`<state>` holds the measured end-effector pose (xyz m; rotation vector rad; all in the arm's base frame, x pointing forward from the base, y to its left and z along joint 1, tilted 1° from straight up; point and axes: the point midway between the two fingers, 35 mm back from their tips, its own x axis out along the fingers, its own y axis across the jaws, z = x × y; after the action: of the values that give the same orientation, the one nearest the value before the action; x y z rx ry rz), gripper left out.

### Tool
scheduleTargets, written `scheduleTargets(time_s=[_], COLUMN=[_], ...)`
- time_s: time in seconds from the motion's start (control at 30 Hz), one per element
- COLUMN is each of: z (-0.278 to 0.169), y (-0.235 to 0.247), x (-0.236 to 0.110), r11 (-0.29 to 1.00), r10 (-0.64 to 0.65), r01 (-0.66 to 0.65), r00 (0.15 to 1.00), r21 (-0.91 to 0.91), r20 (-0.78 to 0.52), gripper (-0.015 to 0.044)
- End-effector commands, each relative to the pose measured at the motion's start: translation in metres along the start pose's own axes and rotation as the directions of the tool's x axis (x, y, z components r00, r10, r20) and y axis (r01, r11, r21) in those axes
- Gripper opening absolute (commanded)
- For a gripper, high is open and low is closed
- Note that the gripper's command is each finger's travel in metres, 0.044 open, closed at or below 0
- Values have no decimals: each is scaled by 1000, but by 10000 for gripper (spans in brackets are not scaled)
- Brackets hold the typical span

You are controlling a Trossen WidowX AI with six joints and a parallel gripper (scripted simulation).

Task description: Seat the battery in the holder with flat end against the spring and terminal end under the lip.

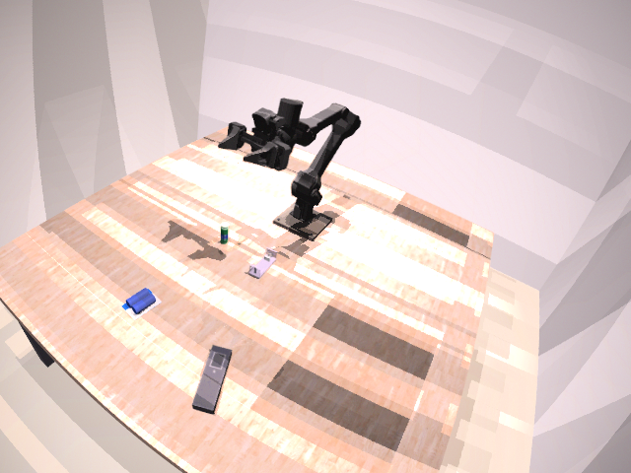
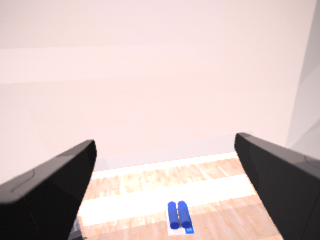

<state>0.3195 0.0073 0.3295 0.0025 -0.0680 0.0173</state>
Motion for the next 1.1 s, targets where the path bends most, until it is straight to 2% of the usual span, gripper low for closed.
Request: scheduleTargets(time_s=[0.0, 0.07, 0.13, 0.2, 0.27, 0.33, 0.43, 0.47, 0.57, 0.6, 1.07], z=[-3, -26, -60, -92, -121, -145, -170, -174, -179, -179, -179], y=[-1, -8, -19, -31, -41, -50, -60, -62, -65, -66, -66], x=[1, 10, 16, 13, 4, -12, -44, -54, -82, -88, -89], r11=[1000, 989, 943, 869, 777, 669, 487, 436, 275, 238, 227], r10=[-3, -24, -55, -80, -96, -99, -78, -67, -23, -12, -8], r01=[2, 1, -66, -201, -380, -574, -824, -872, -961, -970, -972], r00=[1000, 988, 936, 844, 716, 559, 288, 214, -4, -50, -64], r21=[-17, -150, -327, -451, -502, -471, -288, -222, -3, 46, 60], r20=[-17, -152, -348, -531, -691, -823, -955, -974, -1000, -999, -998], gripper=[374, 321, 269, 216, 164, 111, 32, 6, 0, 0, 0])
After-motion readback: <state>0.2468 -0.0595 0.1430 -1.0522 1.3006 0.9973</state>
